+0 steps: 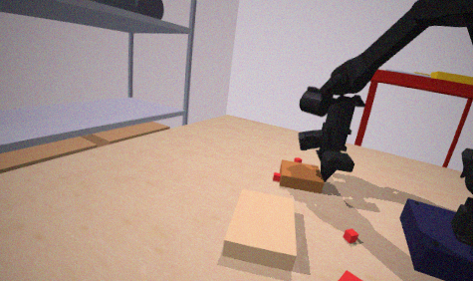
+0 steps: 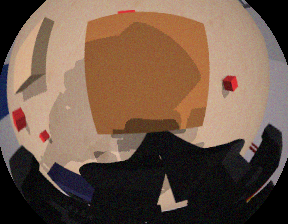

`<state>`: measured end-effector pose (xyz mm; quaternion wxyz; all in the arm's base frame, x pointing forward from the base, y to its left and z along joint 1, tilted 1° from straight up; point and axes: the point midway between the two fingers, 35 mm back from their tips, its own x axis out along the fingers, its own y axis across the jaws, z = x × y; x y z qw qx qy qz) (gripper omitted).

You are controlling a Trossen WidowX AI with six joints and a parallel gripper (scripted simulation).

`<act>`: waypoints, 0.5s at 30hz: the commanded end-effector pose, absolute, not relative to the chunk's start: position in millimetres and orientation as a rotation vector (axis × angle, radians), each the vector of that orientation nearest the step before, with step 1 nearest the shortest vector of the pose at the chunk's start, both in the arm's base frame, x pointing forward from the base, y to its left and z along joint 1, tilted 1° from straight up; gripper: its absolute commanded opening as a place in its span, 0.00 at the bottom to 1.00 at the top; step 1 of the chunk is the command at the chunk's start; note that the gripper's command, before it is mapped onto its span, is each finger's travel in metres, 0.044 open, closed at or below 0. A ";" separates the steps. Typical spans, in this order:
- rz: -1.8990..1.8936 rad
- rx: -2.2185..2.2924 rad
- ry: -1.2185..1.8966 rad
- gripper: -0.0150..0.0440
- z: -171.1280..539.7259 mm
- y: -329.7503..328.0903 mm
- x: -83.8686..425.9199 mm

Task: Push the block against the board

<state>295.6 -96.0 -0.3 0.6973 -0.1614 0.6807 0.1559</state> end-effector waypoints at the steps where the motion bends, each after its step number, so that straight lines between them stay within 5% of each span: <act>1: 0.352 -0.354 1.517 0.25 -2.1 -91.4 301.4; 15: 0.352 -0.354 1.519 0.25 -2.4 -102.0 284.2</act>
